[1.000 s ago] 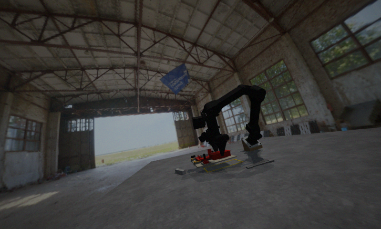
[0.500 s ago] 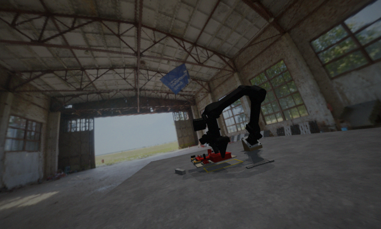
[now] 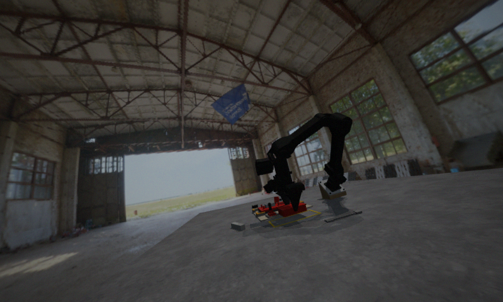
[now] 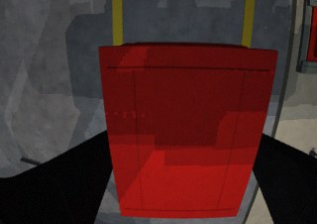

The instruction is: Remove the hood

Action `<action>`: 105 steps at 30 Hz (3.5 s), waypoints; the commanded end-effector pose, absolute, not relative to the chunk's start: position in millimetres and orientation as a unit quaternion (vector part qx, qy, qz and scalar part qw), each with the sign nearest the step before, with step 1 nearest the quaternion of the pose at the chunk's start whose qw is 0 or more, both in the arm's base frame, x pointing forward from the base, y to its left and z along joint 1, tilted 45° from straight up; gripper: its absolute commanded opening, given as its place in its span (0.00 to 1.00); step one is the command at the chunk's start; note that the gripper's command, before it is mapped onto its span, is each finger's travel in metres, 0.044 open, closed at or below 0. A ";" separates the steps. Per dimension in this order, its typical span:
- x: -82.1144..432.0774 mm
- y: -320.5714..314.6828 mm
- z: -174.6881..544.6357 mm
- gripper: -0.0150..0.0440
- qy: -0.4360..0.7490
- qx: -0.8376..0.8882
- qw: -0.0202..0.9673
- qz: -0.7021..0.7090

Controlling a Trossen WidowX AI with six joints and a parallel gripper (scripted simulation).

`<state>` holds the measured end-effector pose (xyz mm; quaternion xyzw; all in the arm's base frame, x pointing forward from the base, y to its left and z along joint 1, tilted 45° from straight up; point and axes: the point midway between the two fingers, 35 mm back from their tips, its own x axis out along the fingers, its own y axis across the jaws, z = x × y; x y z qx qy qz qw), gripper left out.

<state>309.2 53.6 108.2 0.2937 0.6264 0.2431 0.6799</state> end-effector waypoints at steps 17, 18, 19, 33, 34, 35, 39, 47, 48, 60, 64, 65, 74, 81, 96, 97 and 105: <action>309.2 60.1 101.6 0.25 0.627 0.297 0.678 0.243; 309.3 60.5 101.3 0.25 0.627 0.297 0.678 0.243; 309.3 60.8 101.0 0.25 0.627 0.297 0.678 0.243; 309.9 65.7 96.2 0.25 0.627 0.297 0.678 0.243; 310.0 66.0 95.9 0.25 0.627 0.297 0.678 0.243; 310.0 66.4 95.5 0.25 0.627 0.297 0.678 0.243; 310.1 67.8 94.2 0.25 0.627 0.297 0.678 0.243; 310.8 67.5 94.6 0.43 0.626 0.294 0.680 0.243; 310.8 67.5 94.6 0.48 0.626 0.294 0.680 0.243; 310.8 67.5 94.6 1.00 0.626 0.294 0.680 0.243; 310.8 54.5 106.2 1.00 0.627 0.294 0.680 0.243; 310.5 48.8 111.4 1.00 0.627 0.294 0.680 0.243; 303.8 16.2 144.9 1.00 0.627 0.296 0.678 0.244; 303.8 16.2 144.9 1.00 0.627 0.296 0.678 0.244; 303.8 16.2 144.9 1.00 0.627 0.296 0.678 0.244; 303.8 16.2 144.9 1.00 0.627 0.296 0.678 0.244; 303.8 16.2 144.9 1.00 0.627 0.296 0.678 0.244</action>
